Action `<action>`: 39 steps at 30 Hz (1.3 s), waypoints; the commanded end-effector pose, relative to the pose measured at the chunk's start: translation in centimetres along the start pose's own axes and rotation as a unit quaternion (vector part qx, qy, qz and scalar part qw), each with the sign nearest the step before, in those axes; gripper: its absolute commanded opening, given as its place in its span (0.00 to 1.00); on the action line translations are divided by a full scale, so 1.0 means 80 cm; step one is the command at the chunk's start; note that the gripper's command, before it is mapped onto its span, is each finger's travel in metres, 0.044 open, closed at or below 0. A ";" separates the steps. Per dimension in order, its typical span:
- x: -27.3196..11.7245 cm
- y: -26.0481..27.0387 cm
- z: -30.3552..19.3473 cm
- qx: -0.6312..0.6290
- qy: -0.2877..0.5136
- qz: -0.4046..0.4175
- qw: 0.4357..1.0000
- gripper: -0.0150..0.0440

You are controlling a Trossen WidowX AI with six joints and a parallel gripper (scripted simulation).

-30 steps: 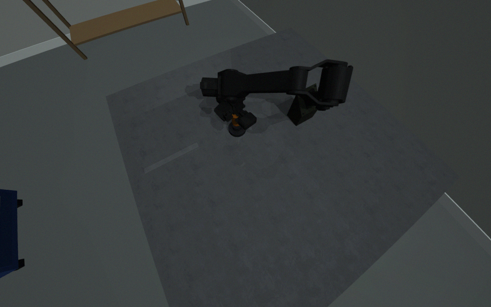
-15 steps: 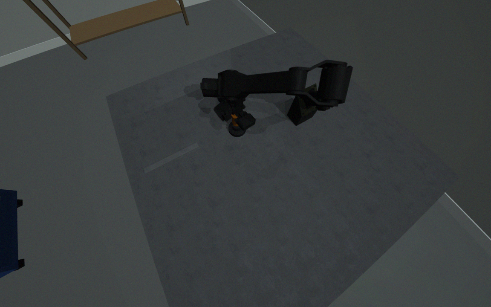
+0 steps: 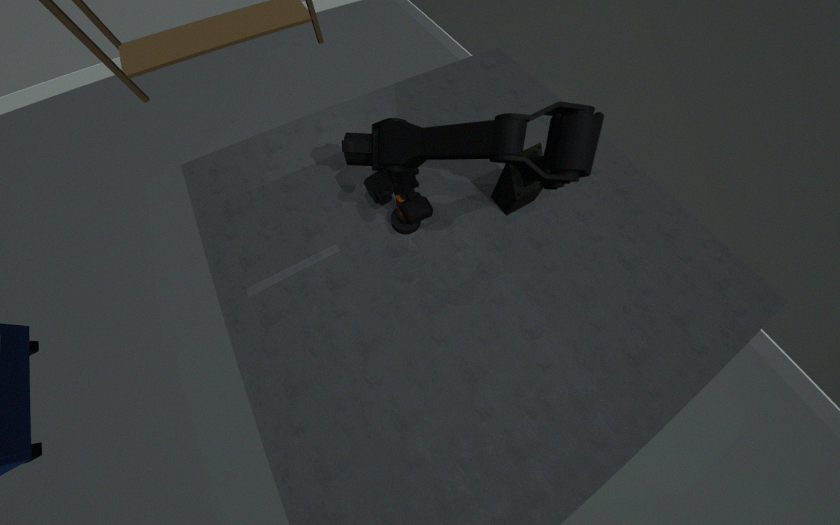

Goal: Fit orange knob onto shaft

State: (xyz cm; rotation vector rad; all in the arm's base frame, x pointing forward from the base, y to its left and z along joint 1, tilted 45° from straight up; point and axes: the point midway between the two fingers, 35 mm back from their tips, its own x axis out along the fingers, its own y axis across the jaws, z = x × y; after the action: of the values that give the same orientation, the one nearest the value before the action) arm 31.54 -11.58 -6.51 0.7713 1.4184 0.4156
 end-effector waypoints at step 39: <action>0.003 -0.001 -0.001 0.133 -0.002 0.002 0.991 0.25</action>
State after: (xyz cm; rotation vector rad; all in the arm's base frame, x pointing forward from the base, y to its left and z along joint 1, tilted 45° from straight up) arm 31.44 -11.50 -6.65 0.9817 1.4893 0.2330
